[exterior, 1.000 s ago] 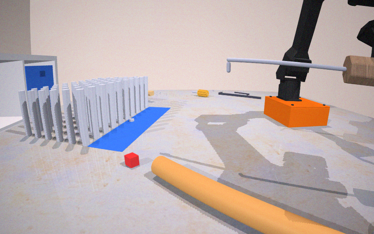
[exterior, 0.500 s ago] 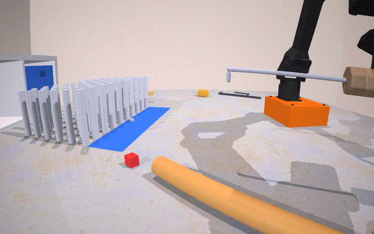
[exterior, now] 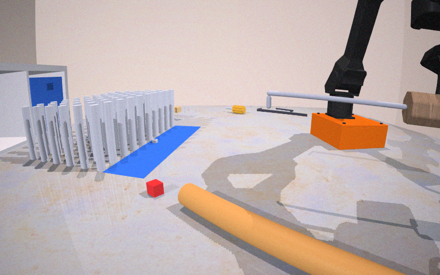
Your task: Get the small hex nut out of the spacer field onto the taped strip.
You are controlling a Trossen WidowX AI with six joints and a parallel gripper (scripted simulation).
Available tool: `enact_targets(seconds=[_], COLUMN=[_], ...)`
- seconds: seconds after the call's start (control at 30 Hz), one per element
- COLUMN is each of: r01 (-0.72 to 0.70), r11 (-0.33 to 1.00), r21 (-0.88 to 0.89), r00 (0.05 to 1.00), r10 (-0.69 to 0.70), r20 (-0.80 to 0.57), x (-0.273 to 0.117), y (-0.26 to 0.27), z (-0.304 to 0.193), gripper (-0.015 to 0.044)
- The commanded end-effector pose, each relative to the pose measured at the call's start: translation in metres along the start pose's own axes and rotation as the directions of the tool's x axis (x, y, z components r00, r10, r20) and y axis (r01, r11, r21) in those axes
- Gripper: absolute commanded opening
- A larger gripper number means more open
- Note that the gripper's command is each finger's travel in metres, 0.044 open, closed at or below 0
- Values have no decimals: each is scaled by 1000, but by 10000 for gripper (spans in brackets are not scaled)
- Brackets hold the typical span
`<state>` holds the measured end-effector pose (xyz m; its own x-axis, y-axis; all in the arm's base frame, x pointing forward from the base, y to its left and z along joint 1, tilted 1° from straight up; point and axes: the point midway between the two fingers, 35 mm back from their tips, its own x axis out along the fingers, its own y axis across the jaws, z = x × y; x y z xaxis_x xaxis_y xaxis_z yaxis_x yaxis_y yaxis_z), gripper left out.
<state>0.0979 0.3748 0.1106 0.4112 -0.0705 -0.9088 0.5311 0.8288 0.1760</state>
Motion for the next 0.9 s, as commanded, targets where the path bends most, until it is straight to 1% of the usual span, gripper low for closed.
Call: enact_targets(seconds=[0.0, 0.87], r01=[0, 0], r11=[1000, 1000], r21=[2, 2], r00=[1000, 1000], r10=[0, 0], r20=[8, 8], x=[4, 26], y=[-1, -3], z=[0, -10], gripper=[0, 0])
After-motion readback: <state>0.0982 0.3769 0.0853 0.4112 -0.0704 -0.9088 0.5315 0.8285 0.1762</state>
